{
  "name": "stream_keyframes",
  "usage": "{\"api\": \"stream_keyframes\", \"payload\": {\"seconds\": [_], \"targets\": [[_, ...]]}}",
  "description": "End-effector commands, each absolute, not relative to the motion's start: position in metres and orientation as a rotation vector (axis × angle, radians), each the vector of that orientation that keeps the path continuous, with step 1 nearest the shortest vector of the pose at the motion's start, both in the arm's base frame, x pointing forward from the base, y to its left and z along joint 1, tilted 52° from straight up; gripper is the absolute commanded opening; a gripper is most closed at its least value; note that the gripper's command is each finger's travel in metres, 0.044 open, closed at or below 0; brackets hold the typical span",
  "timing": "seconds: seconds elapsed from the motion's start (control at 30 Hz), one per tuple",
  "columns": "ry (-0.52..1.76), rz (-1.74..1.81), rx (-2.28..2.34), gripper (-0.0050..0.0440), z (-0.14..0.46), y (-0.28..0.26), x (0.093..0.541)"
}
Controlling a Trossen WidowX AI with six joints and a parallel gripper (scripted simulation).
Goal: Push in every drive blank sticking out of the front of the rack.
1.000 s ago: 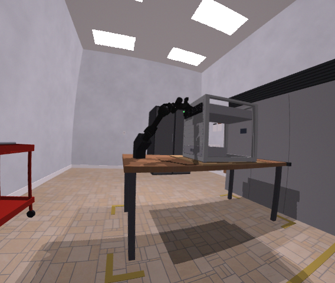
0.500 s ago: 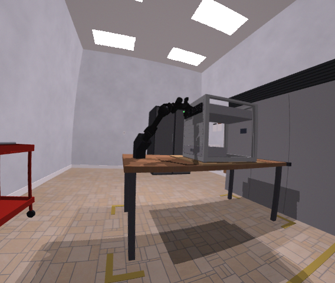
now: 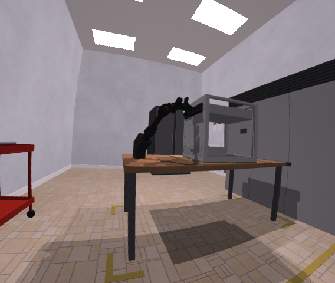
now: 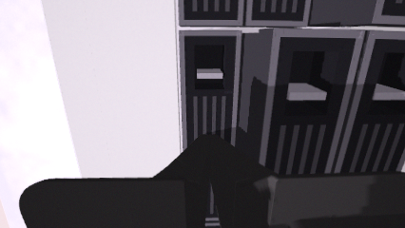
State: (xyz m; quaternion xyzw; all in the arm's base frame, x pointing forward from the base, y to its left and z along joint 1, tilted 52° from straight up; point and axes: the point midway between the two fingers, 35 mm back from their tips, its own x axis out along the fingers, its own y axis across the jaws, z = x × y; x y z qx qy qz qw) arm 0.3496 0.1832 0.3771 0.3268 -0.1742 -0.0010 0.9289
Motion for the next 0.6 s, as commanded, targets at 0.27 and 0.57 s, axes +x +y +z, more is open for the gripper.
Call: {"api": "stream_keyframes", "payload": {"seconds": [0.27,0.57], "targets": [[-0.366,0.002,0.674,-0.0050,0.383,0.184,0.353],[-0.366,0.002,0.674,-0.0050,0.368,0.189,0.313]]}}
